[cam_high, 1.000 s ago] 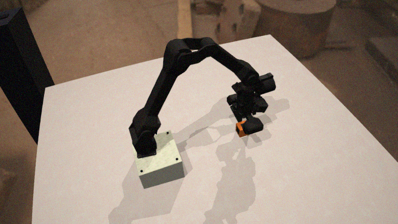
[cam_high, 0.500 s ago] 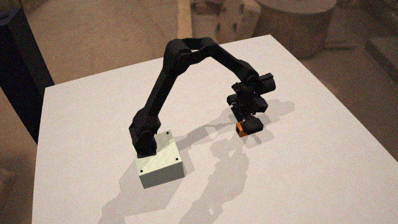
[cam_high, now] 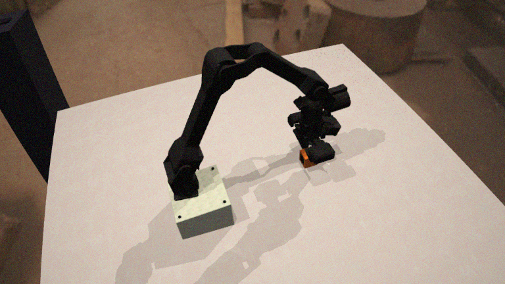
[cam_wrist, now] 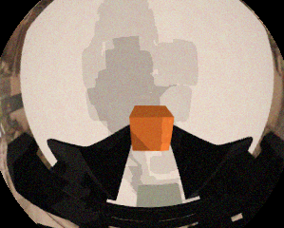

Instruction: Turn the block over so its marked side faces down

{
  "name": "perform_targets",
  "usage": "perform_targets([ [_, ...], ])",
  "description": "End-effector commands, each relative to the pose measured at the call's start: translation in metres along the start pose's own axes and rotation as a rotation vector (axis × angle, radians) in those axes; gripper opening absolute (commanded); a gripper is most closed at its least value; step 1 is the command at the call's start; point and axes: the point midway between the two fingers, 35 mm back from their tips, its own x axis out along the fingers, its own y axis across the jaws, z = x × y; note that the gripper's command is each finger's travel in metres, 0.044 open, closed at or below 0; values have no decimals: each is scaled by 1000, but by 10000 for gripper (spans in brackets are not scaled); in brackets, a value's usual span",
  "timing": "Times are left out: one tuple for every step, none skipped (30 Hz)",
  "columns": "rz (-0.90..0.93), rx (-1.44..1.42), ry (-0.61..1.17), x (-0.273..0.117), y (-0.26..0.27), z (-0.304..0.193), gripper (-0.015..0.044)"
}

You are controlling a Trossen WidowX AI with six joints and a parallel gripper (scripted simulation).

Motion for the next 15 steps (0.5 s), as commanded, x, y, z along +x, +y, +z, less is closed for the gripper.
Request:
perform_targets([
  [2,-2,-30,0,0,0,0],
  [2,-2,-45,1,0,1,0],
  [1,-2,-60,2,0,1,0],
  [1,-2,-76,3,0,1,0],
  [1,-2,-91,4,0,2,0],
  [1,-3,-106,4,0,2,0],
  [1,-3,-121,5,0,2,0],
  [1,-3,-137,6,0,2,0],
  [1,-3,-152,6,0,2,0],
  [1,-3,-167,7,1,2,0],
  [1,-3,-183,7,1,2,0],
  [0,-3,-198,8,1,2,0],
  [0,-3,-213,8,1,2,0],
  [0,-3,-228,8,1,2,0],
  [0,-3,-244,9,1,2,0],
])
